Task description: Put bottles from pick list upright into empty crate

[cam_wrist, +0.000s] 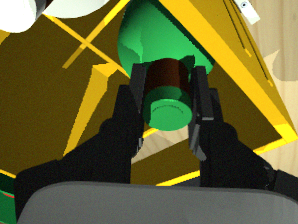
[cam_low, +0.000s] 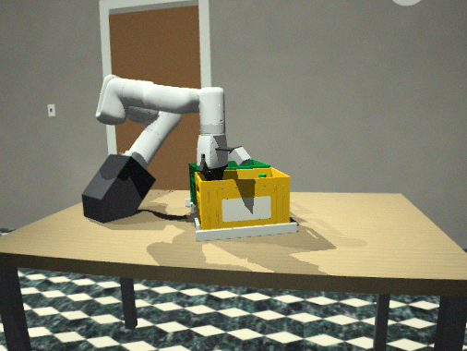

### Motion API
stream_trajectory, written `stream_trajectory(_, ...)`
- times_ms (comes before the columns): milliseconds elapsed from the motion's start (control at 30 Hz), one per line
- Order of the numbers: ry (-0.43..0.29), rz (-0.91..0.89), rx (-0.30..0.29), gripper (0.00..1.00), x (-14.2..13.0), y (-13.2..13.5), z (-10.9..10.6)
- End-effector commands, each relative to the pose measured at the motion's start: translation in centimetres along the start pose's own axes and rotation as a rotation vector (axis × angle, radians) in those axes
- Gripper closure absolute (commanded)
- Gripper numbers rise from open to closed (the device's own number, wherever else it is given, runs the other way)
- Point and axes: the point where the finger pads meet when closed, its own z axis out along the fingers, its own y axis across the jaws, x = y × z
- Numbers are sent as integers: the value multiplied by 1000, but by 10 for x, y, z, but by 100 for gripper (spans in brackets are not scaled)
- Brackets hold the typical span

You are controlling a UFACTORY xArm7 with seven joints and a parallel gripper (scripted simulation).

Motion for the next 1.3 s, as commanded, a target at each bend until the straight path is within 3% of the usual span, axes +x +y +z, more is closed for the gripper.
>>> stream_trajectory(0, 6, 1, -2, 100, 1, 1, -3)
stream_trajectory(900, 6, 1, -2, 100, 1, 1, -3)
stream_trajectory(1267, 6, 1, -2, 100, 1, 1, -21)
